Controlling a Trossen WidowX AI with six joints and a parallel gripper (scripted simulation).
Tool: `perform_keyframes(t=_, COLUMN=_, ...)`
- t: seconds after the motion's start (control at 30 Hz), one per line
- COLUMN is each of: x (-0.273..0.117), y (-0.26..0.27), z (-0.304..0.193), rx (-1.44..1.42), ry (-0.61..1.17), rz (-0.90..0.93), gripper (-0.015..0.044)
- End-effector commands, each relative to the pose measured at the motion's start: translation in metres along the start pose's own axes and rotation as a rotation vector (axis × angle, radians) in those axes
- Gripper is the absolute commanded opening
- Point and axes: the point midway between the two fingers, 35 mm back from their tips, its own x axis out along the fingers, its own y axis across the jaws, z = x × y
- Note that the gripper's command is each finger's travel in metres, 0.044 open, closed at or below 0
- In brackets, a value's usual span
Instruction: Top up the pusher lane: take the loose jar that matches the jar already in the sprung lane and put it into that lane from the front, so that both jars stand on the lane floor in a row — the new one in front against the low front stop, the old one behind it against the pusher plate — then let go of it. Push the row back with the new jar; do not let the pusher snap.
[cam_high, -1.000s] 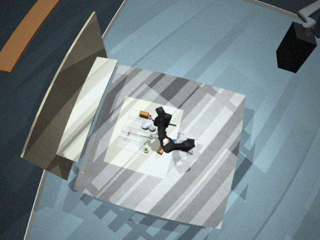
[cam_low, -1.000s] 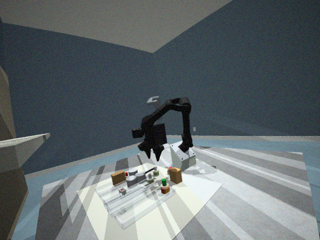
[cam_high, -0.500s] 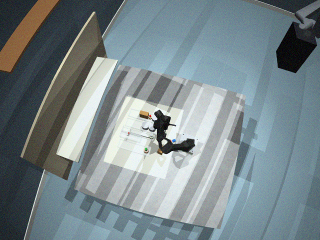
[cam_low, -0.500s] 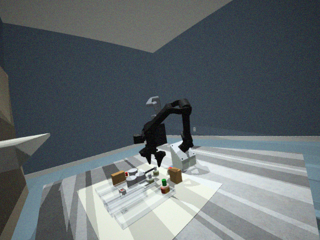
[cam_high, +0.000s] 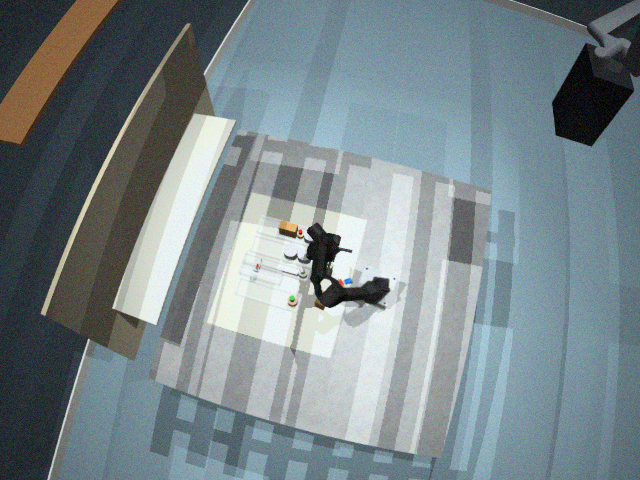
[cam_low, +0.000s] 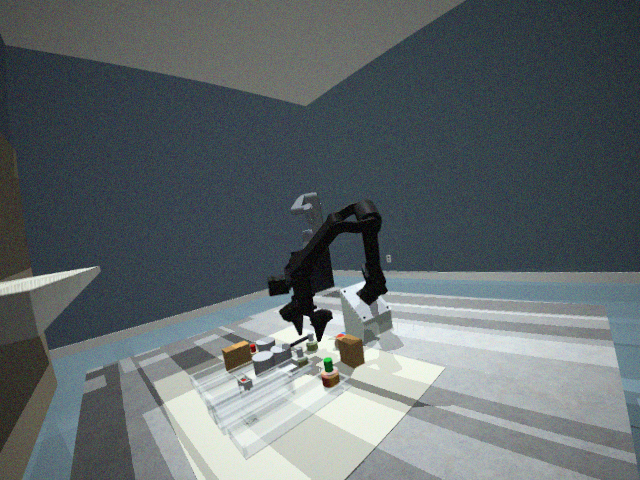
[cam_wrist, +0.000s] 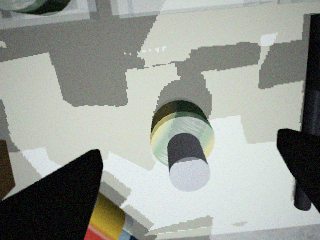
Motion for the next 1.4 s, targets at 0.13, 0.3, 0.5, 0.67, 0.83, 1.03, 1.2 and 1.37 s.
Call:
perform_keyframes(t=0.13, x=0.015, y=0.001, z=-0.004, rx=0.015, ry=0.009, rz=0.012, gripper=0.044)
perform_keyframes(t=0.3, x=0.023, y=0.002, z=-0.004, rx=0.015, ry=0.009, rz=0.013, gripper=0.044)
perform_keyframes(t=0.5, x=0.024, y=0.002, z=-0.004, rx=0.015, ry=0.009, rz=0.013, gripper=0.0335)
perform_keyframes(t=0.67, x=0.024, y=0.002, z=-0.004, rx=0.015, ry=0.009, rz=0.013, gripper=0.0204)
perform_keyframes(t=0.83, x=0.024, y=0.002, z=-0.004, rx=0.015, ry=0.009, rz=0.013, gripper=0.0151)
perform_keyframes(t=1.03, x=0.02, y=0.001, z=-0.003, rx=0.015, ry=0.009, rz=0.012, gripper=0.0052)
perform_keyframes(t=1.2, x=-0.01, y=-0.003, z=0.004, rx=0.015, ry=0.009, rz=0.006, gripper=0.0)
perform_keyframes(t=1.37, x=-0.042, y=-0.004, z=0.008, rx=0.016, ry=0.009, rz=0.005, gripper=0.0)
